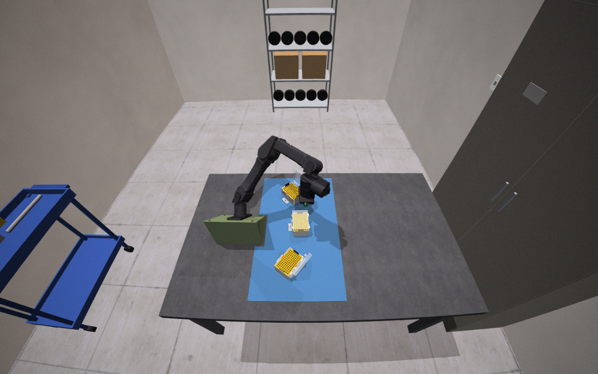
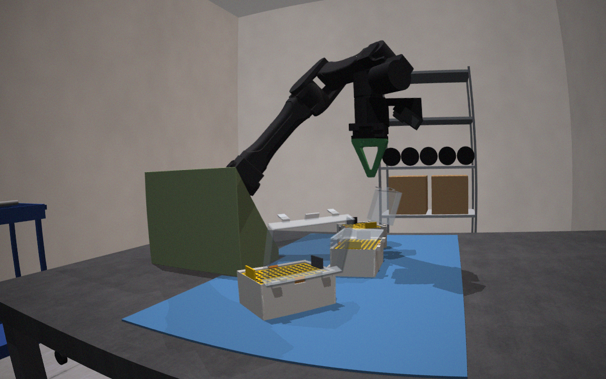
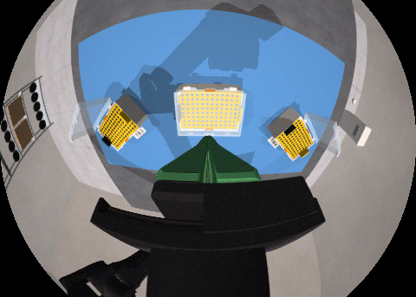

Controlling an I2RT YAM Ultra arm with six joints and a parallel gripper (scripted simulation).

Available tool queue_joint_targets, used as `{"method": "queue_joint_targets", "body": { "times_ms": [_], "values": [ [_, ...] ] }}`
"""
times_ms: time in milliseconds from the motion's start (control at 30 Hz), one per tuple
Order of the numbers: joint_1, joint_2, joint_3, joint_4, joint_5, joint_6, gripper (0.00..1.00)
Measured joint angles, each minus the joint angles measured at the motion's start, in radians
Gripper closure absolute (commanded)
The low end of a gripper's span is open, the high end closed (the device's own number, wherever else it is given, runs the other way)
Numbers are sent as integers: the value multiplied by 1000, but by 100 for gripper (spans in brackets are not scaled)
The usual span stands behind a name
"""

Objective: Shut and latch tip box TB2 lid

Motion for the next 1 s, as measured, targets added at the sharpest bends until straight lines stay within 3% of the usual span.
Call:
{"method": "queue_joint_targets", "body": {
  "times_ms": [333, 767, 1000],
  "values": [
    [0, -3, -12, 6, -1, 0, 100],
    [7, -67, -222, 117, -4, 18, 100],
    [13, -95, -296, 177, -7, 27, 100]
  ]
}}
